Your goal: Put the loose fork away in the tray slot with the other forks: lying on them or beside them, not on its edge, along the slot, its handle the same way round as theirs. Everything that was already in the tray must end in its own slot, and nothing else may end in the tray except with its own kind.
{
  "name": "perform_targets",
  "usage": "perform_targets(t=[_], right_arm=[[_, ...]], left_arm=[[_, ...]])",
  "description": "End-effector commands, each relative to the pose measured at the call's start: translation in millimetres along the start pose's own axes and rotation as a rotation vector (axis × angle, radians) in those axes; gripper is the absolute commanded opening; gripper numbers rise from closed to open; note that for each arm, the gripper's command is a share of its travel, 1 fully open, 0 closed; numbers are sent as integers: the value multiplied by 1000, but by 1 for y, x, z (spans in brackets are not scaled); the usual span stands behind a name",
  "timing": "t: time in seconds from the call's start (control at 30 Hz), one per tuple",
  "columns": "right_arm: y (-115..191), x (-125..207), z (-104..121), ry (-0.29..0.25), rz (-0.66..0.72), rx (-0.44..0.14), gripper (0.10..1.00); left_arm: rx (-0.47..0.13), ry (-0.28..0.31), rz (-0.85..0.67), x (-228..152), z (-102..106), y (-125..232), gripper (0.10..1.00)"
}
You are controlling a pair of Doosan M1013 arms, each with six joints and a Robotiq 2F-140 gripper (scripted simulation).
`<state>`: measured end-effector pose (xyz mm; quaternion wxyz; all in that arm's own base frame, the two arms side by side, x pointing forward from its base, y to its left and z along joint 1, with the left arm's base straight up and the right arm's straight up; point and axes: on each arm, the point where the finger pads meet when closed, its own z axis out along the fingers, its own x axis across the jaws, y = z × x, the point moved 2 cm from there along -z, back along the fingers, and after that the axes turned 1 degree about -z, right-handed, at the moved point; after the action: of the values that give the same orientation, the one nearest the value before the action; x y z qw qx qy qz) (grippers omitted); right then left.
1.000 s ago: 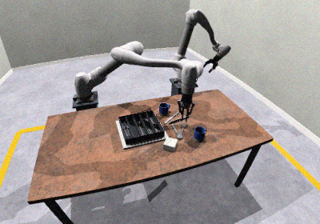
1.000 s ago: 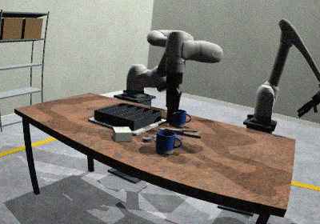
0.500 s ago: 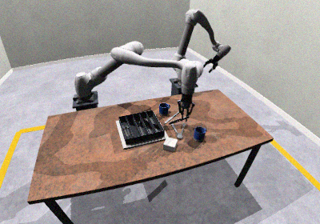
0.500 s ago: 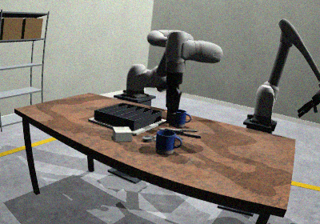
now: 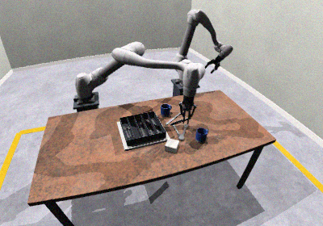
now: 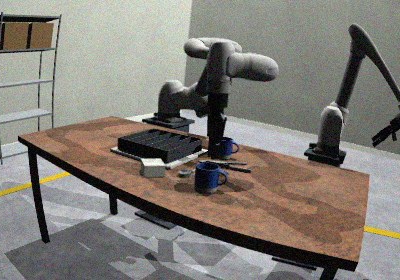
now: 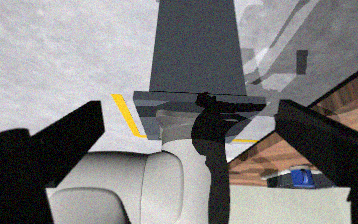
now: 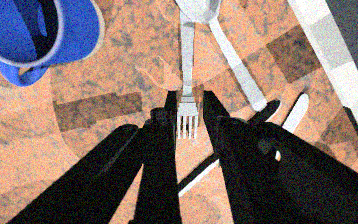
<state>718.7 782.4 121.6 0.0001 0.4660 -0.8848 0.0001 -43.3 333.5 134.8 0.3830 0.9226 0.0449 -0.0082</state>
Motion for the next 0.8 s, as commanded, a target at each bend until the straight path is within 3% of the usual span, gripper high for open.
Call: perform_targets(t=[0.0,0.77], right_arm=[[0,0,1,-2,0,0,249],[0,0,30,-2,0,0,249]], left_arm=[[1,0,0,0,0,0,1000],[1,0,0,0,0,0,1000]])
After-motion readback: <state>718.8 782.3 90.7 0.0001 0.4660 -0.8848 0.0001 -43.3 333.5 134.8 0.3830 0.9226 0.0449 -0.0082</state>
